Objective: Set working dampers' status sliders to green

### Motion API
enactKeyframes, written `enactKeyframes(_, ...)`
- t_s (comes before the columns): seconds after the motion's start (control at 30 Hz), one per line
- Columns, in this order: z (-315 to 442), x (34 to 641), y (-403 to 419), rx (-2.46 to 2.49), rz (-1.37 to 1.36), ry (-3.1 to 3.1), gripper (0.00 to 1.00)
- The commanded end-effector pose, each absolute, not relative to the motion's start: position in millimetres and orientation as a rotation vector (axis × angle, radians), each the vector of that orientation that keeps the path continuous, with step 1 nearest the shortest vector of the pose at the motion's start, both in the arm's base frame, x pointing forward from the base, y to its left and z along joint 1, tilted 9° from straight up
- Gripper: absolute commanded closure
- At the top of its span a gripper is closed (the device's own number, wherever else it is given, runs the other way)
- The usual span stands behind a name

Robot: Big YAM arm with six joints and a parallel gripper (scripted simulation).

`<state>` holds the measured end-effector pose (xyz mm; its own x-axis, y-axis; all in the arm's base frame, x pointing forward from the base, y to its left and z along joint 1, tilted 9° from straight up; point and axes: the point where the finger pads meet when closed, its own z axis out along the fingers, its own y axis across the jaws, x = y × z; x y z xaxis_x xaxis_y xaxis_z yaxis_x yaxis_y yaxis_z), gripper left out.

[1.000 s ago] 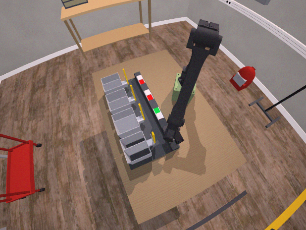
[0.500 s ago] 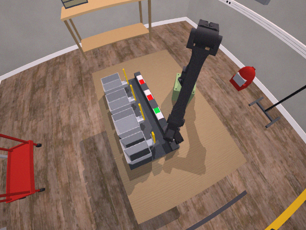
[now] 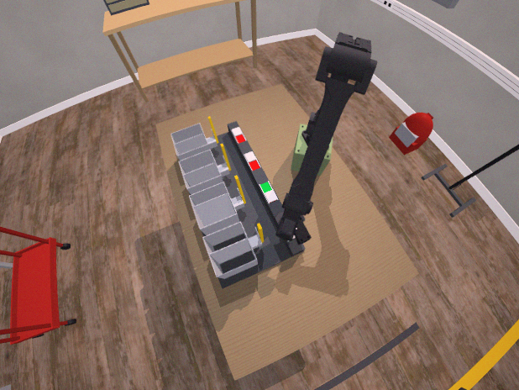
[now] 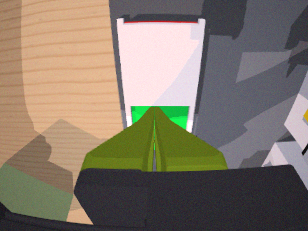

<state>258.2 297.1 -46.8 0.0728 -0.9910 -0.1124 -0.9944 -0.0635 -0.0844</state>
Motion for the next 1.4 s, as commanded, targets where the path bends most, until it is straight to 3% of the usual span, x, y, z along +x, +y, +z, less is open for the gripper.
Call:
enactKeyframes(0.0, -23.1, 275.9, 313.8, -2.157, 0.042, 2.002, 1.00)
enactKeyframes(0.6, 15.6, 273.5, 309.2, -2.153, 0.042, 2.000, 1.00)
enactKeyframes(1.37, 7.2, 271.5, 307.0, -2.170, 0.042, 2.017, 1.00)
